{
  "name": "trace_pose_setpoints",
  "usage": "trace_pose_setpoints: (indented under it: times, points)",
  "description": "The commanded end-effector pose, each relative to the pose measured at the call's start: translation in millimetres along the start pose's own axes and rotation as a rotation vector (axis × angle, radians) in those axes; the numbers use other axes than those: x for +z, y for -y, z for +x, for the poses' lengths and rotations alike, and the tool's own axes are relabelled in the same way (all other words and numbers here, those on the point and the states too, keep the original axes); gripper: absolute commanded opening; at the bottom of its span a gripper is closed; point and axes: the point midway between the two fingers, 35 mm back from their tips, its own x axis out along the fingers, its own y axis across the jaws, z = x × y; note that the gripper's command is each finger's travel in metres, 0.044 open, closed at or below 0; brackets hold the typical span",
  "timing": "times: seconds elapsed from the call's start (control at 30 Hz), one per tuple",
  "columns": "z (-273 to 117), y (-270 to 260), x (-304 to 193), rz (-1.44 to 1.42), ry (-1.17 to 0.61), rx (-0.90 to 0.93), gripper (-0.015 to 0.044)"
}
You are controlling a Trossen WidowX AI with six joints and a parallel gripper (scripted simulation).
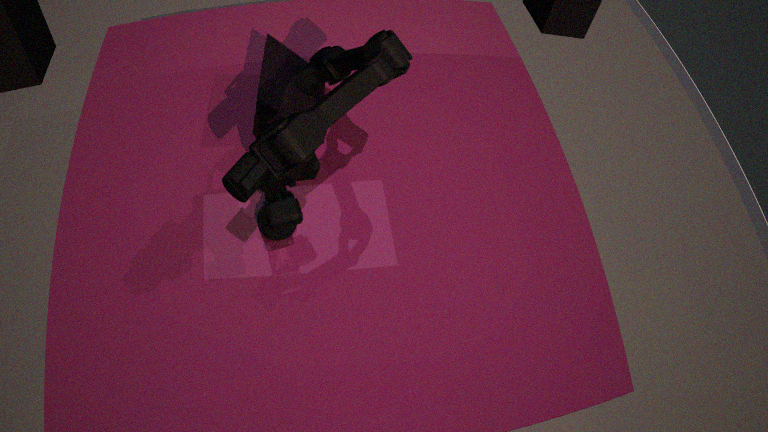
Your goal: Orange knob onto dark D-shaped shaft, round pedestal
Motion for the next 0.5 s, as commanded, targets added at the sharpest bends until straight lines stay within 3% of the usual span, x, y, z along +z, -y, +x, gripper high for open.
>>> trace_pose_setpoints:
  times: [0.0,0.47]
  points:
    - [1.8,-0.8,-0.6,0.225,-0.001,0.001,0.0]
    - [0.9,0.9,-0.4,1.185,-0.002,0.0,0.0]
